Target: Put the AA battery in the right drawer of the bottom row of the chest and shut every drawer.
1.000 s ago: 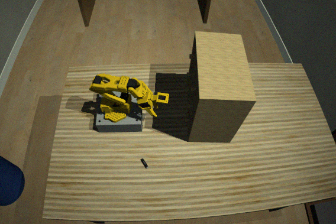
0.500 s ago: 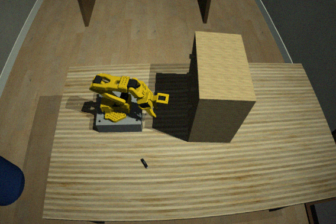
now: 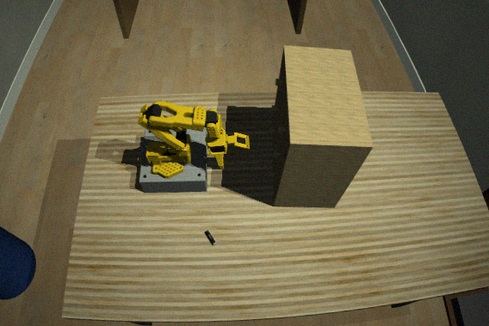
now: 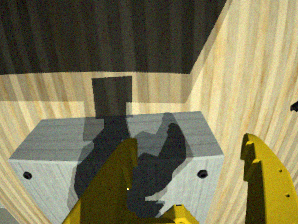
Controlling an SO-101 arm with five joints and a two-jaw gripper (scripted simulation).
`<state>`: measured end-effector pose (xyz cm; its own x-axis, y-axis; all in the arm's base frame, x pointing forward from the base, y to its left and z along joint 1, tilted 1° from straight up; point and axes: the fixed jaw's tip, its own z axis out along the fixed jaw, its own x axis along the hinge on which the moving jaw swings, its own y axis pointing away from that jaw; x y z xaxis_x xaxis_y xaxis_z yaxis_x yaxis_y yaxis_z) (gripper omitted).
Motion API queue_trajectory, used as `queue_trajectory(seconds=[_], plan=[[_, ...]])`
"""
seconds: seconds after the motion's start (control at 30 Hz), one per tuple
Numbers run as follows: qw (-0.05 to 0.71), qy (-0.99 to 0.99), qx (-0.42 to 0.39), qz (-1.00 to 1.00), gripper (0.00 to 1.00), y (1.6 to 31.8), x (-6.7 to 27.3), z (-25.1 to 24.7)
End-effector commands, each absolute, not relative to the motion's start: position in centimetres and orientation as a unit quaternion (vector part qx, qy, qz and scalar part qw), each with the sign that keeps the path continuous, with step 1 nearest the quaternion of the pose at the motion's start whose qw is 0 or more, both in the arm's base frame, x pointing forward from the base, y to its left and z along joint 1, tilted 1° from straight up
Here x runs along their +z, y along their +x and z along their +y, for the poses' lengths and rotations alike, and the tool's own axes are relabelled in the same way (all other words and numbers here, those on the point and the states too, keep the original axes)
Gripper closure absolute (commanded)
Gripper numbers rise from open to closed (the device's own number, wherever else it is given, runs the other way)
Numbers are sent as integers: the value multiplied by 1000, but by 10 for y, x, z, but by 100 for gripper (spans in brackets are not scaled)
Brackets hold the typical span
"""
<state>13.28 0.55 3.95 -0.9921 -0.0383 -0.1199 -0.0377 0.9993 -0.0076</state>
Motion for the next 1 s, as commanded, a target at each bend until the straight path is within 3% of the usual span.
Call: queue_trajectory(seconds=[0.0, 0.43, 0.97], plan=[[14, -48, 0, 999, 68, 131, 38, 12], [-3, -56, 0, 998, 60, 129, 37, 14], [-3, -56, 0, 998, 60, 129, 37, 14]])
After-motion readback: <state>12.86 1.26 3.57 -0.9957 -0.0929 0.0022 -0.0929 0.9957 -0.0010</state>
